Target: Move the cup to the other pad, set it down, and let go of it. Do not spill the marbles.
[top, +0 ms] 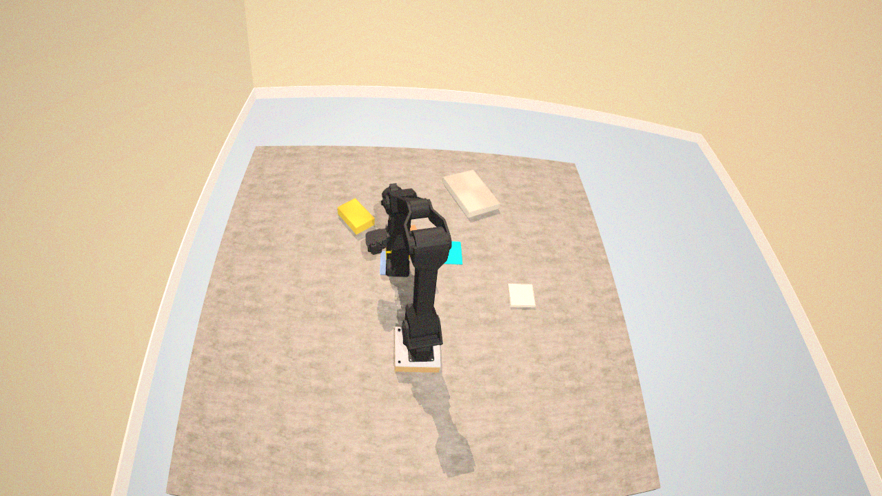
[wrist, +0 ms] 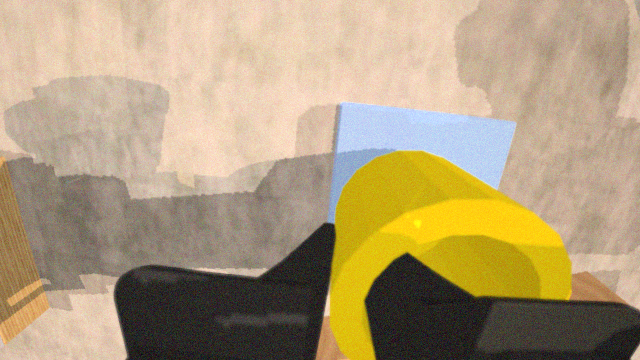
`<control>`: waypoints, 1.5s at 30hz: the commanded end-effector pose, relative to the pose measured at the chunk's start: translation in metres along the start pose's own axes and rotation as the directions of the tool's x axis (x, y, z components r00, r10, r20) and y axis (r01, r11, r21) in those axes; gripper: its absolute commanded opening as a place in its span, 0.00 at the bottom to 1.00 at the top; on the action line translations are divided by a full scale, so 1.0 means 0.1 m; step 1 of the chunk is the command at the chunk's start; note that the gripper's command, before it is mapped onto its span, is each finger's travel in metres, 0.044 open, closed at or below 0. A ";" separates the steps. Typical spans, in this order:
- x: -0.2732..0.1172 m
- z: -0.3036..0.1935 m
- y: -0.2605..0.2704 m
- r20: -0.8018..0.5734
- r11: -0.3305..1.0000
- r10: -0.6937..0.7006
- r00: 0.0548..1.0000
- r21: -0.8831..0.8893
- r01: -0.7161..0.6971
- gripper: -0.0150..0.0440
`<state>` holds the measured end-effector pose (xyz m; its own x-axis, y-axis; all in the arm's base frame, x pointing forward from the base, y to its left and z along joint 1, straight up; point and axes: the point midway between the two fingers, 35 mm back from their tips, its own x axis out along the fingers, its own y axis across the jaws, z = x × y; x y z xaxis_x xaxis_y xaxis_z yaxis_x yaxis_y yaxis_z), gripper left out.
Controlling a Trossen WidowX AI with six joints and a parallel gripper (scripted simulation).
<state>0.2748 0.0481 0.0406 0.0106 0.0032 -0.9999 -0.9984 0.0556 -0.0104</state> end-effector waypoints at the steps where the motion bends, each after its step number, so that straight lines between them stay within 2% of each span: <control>1: -0.14 0.01 -0.03 0.005 1.000 -0.014 1.000 -0.001 0.014 0.25; 13: -0.54 -0.02 0.00 0.009 1.000 -0.011 1.000 -0.004 0.011 0.25; 34: -0.51 -0.04 0.01 0.002 1.000 -0.007 1.000 -0.001 0.007 0.25; 45: -0.52 -0.22 -0.06 0.004 1.000 -0.010 1.000 -0.003 0.010 0.25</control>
<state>0.2761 0.0304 0.0915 0.0155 0.0023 -0.9999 -0.9984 0.0548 -0.0153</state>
